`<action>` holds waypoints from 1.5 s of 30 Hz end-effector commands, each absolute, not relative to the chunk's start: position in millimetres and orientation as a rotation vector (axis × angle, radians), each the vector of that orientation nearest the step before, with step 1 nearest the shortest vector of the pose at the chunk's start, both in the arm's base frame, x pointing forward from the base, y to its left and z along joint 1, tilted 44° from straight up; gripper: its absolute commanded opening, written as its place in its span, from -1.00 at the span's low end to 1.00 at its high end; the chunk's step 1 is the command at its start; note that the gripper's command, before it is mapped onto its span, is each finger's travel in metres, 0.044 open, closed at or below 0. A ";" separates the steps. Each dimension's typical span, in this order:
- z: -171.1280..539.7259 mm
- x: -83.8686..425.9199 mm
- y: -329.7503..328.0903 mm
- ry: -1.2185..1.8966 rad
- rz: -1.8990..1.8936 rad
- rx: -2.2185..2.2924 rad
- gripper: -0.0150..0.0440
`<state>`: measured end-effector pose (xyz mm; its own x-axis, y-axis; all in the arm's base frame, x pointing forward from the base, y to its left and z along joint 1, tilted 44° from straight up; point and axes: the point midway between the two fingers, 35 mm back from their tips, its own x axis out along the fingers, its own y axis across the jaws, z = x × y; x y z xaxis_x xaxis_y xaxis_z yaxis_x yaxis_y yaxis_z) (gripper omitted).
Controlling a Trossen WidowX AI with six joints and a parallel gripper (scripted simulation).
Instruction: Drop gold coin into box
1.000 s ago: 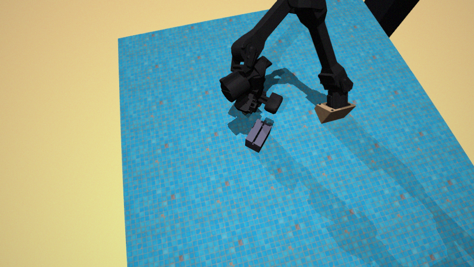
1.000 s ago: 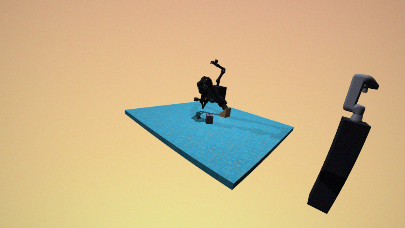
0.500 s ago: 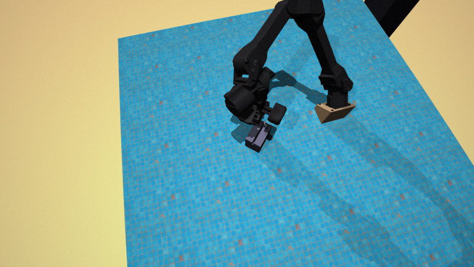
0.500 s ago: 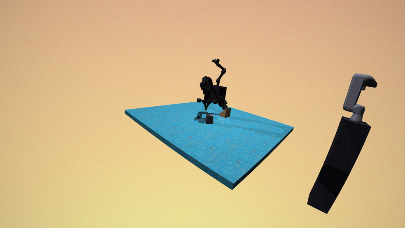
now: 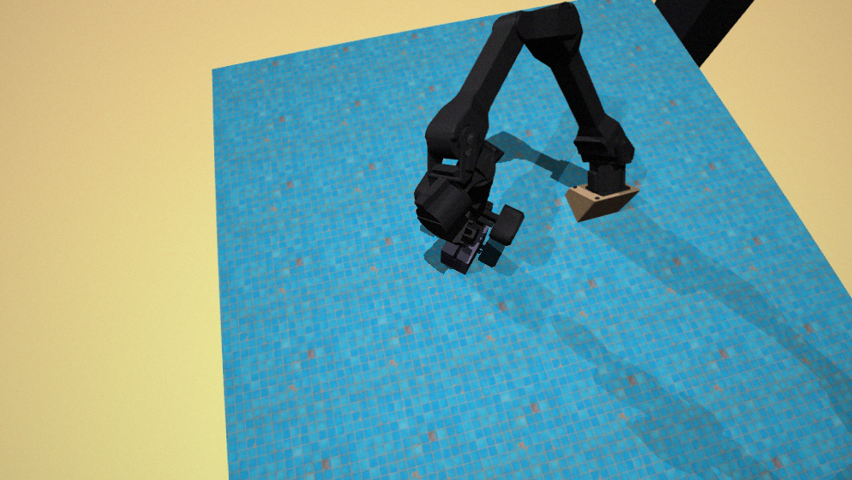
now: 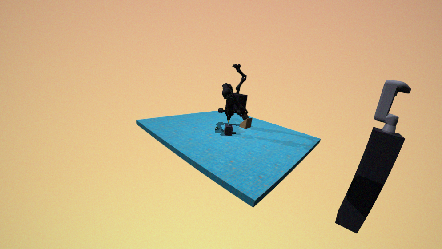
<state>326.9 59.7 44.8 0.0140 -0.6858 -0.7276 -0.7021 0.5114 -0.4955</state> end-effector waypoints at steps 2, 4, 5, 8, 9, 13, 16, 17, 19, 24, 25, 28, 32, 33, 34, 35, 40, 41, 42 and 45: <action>36.6 327.1 68.1 1.686 0.012 -1.181 -0.49; 35.4 326.9 69.2 1.686 0.012 -1.181 -0.49; 36.1 326.6 68.5 1.686 0.013 -1.184 -0.48; 38.2 325.9 66.4 1.688 0.017 -1.191 -0.49; 38.2 325.9 66.4 1.688 0.017 -1.191 -0.49; 38.2 325.9 66.4 1.688 0.017 -1.191 -0.49; 38.2 325.9 66.4 1.688 0.017 -1.191 -0.49; 38.1 325.9 66.6 1.688 0.017 -1.191 -0.49; 37.4 326.1 67.3 1.688 0.015 -1.190 -0.49; 35.5 327.2 68.7 1.686 0.007 -1.182 -0.49; 35.3 327.4 69.1 1.686 0.005 -1.181 -0.49; 35.0 327.5 69.6 1.686 0.004 -1.180 -0.48; 35.7 326.5 68.5 1.687 0.009 -1.187 -0.49; 35.7 326.5 68.5 1.687 0.009 -1.187 -0.49; 35.7 326.5 68.5 1.687 0.009 -1.187 -0.49; 35.7 326.5 68.5 1.687 0.009 -1.187 -0.49; 34.1 326.5 67.4 1.687 0.009 -1.187 -0.49; 33.4 326.5 67.0 1.687 0.009 -1.187 -0.49; 32.9 326.5 66.7 1.687 0.010 -1.188 -0.49; 31.7 325.9 66.0 1.688 0.012 -1.189 -0.49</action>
<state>327.6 67.7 33.9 0.0176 -0.6863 -0.7271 -0.6933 0.5157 -0.5035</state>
